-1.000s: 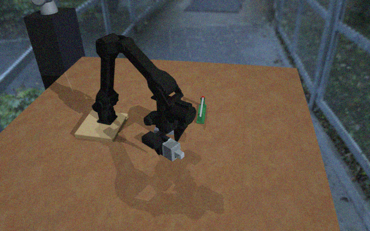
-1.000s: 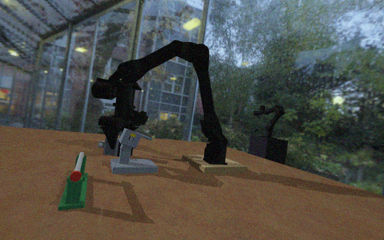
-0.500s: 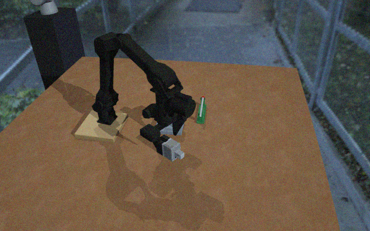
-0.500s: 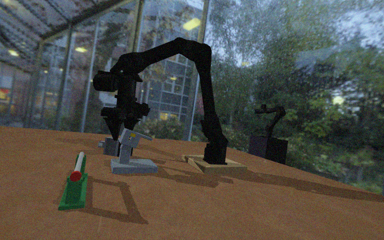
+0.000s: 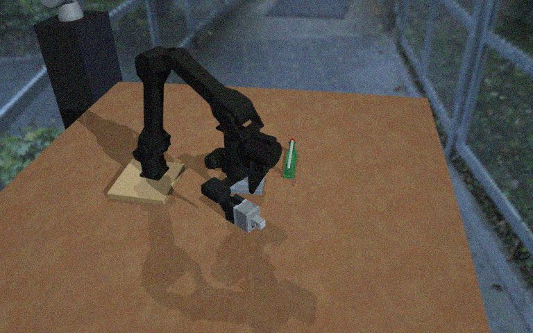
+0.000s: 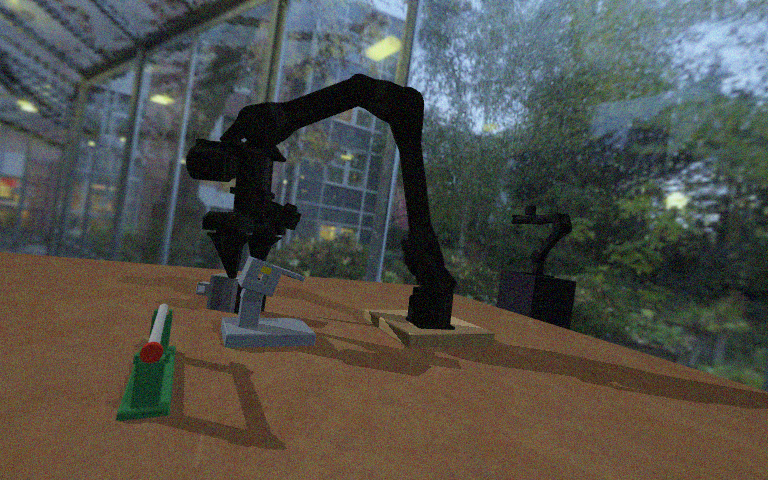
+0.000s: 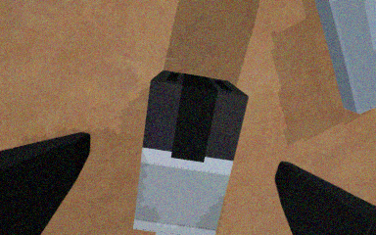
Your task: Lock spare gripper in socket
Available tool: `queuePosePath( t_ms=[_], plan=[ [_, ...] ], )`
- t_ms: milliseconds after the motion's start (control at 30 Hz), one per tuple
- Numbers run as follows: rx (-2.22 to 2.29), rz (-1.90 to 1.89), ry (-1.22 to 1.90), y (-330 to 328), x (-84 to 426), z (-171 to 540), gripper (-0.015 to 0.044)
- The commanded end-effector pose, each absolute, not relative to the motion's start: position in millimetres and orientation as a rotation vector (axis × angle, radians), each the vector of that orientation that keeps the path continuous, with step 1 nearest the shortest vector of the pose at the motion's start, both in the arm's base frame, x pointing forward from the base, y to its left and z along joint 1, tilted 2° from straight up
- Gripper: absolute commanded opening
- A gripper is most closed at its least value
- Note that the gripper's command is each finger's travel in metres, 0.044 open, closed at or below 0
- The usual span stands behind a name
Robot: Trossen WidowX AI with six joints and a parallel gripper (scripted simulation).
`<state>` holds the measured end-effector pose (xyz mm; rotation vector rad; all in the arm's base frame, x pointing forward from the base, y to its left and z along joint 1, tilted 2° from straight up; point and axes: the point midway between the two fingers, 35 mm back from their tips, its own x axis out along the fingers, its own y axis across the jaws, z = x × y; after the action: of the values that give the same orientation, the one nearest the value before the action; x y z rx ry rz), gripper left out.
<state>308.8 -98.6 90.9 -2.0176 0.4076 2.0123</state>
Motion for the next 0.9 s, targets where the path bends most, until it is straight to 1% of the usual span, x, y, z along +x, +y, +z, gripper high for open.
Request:
queuePosePath(
  t_ms=[0, 167, 467, 567, 633, 867],
  plan=[
    [-2.019, 2.011, 0.408, -98.8, 309.1, 90.5, 0.0440],
    [-2.019, 2.011, 0.408, -98.8, 309.4, 97.4, 0.0440],
    [-2.018, 2.012, 0.408, -97.0, 306.0, 149.7, 0.0440],
    [-2.031, 2.002, 0.409, -97.6, 307.3, 144.3, 0.0440],
    [-2.121, 1.923, 0.426, -97.9, 308.8, 147.6, 0.0440],
    [-2.527, 1.444, 0.507, -97.7, 311.1, 171.3, 0.0440]
  ],
)
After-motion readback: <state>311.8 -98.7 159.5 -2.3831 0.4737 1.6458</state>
